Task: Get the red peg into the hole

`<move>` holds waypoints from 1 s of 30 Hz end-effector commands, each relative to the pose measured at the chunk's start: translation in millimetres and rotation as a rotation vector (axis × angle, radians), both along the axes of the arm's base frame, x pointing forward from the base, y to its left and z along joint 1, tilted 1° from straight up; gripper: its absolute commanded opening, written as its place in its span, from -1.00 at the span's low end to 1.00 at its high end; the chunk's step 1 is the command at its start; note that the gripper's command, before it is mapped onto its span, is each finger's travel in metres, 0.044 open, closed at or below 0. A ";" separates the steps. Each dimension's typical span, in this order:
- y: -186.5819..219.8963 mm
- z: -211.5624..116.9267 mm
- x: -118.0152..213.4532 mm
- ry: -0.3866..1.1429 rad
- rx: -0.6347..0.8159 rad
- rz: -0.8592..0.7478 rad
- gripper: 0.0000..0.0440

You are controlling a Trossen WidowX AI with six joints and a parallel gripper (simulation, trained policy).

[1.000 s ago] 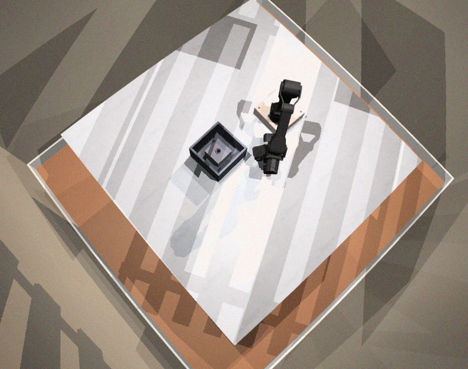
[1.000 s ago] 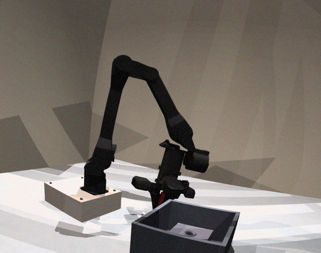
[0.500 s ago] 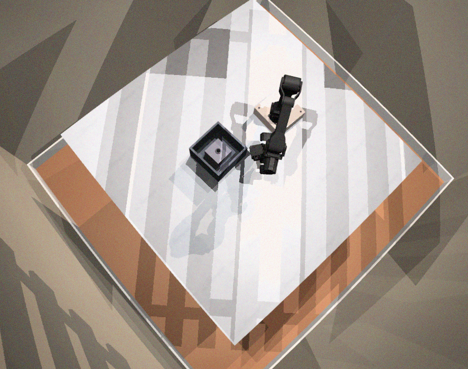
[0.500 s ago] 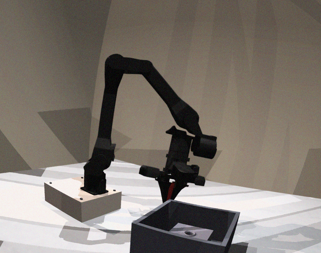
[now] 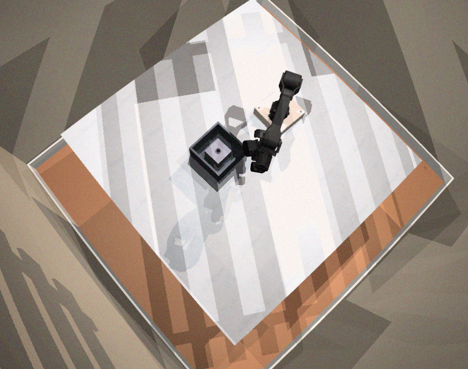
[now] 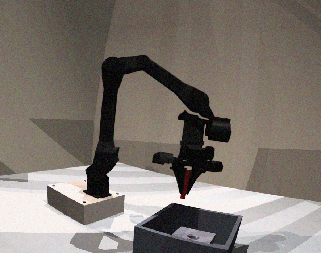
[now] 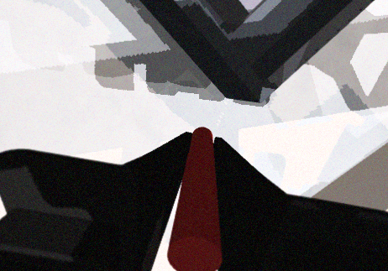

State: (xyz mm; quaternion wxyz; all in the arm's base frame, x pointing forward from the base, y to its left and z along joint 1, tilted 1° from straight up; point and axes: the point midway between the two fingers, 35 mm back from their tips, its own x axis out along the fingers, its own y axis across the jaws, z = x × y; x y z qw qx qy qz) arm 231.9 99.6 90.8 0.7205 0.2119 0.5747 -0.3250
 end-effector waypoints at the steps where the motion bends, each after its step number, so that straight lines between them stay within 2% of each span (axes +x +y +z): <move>1: -10.1 8.3 9.0 -0.021 -0.012 -0.032 -1.00; 14: -59.2 20.1 50.8 -0.080 -0.040 -0.148 -1.00; 30: -116.2 -1.2 92.7 -0.063 -0.028 -0.143 -1.00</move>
